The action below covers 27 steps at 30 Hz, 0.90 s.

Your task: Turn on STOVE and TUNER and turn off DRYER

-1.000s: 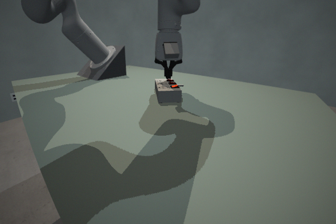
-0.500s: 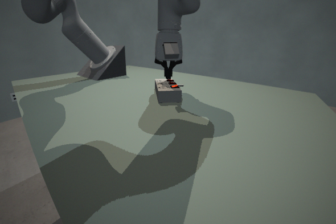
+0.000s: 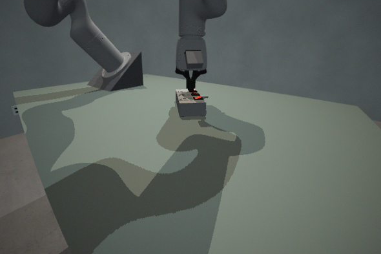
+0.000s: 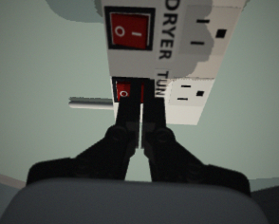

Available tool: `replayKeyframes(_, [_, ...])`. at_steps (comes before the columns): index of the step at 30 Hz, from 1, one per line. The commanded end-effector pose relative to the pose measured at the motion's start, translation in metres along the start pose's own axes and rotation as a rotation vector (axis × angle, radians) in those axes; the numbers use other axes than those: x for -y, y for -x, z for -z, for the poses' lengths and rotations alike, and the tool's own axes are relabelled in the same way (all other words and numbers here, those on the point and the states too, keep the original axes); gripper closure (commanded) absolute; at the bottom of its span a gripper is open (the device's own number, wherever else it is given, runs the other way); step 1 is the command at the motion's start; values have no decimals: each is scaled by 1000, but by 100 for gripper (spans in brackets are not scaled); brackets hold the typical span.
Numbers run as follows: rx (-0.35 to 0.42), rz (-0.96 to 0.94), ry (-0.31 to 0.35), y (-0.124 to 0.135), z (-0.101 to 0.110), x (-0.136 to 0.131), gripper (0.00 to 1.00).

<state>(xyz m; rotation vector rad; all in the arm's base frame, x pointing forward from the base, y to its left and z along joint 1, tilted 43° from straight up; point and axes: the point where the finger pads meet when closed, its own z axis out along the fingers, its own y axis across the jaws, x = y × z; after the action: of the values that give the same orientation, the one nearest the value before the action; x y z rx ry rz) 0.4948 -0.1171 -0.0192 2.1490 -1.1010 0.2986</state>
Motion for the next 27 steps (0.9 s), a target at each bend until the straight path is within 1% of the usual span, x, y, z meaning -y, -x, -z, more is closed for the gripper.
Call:
replayKeyframes(1, [-1,0,-2,0,-1,1,100])
replayKeyframes(23, [-1,0,-2,0,-2,1,100])
replayKeyframes(27, [-1,0,-2,0,0,1,100])
